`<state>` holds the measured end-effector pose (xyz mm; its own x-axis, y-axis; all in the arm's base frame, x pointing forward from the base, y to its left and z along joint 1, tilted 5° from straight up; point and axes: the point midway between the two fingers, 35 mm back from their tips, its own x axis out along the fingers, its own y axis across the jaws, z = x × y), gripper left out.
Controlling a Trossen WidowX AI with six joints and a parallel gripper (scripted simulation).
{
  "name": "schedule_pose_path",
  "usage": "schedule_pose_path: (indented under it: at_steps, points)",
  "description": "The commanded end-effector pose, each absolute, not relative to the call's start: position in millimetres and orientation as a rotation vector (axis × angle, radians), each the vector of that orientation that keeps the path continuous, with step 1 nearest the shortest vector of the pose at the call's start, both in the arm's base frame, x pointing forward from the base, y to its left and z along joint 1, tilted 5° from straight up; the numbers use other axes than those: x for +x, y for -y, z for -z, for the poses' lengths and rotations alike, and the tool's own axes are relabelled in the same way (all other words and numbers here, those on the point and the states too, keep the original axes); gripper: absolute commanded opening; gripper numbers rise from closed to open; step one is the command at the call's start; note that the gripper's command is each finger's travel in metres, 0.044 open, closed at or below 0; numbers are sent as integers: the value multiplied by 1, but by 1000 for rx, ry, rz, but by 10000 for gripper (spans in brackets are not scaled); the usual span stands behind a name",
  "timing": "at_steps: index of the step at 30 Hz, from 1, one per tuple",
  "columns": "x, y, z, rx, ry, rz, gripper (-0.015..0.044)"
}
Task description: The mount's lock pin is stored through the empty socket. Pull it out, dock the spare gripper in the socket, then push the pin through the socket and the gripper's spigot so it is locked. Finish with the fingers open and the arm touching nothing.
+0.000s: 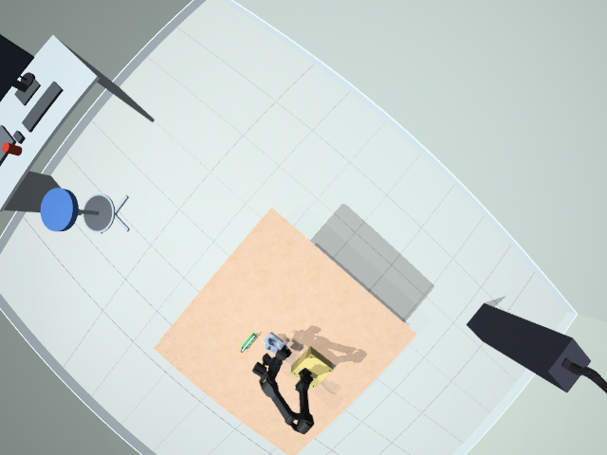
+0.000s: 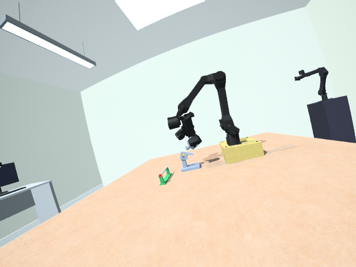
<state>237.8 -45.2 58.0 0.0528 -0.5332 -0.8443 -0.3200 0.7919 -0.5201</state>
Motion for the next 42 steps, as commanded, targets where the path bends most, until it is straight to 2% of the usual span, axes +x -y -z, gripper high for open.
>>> schedule_pose_path:
  at_steps: [1,32,42]
  points:
    - [241,39,-65,-851,-1569,133,0]
    - [250,-21,-106,-1881,-1595,-289,0]
    - [251,-23,-107,-1905,-1592,-298,0]
